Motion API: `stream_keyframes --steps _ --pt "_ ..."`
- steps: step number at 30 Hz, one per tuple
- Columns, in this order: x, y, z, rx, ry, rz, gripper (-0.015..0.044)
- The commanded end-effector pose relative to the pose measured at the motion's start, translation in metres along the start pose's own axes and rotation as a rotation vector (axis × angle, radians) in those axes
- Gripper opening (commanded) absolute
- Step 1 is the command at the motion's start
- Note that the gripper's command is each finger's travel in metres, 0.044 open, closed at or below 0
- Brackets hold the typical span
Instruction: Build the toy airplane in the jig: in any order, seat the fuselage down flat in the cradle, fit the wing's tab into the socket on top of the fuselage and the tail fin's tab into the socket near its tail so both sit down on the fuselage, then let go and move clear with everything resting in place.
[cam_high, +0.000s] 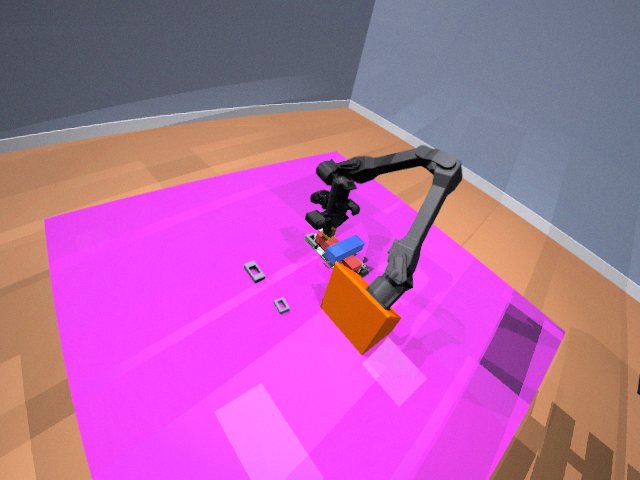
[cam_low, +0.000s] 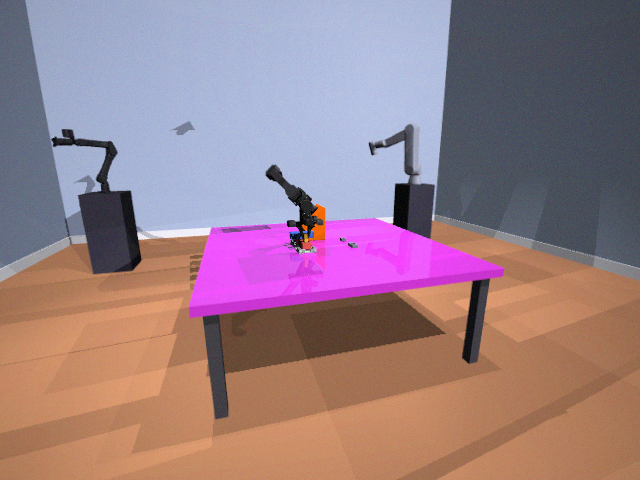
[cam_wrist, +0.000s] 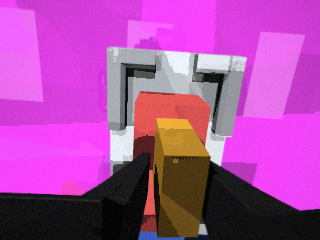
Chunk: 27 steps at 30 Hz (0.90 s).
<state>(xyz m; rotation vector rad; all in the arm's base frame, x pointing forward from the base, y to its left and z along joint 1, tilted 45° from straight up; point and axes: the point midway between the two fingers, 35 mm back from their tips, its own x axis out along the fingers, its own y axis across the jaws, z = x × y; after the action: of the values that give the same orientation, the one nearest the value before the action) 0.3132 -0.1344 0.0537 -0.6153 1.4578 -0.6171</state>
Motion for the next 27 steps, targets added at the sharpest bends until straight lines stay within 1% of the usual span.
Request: stream_keyframes --steps 1,3,11,13,16,18,27 --pt "0.0 0.0 0.0 -0.001 0.002 0.0 0.021" --pt "0.0 0.0 0.0 -0.001 0.002 0.0 0.026" --pt "-0.002 0.0 0.0 -0.002 0.002 0.001 0.026" --pt "-0.02 0.001 0.002 -0.007 0.006 0.009 0.026" --pt "-0.068 0.001 0.002 -0.007 0.007 0.01 0.026" --pt "-0.088 0.0 0.001 -0.002 0.004 0.006 0.026" --pt "-0.091 0.002 0.003 -0.002 0.003 0.005 0.026"
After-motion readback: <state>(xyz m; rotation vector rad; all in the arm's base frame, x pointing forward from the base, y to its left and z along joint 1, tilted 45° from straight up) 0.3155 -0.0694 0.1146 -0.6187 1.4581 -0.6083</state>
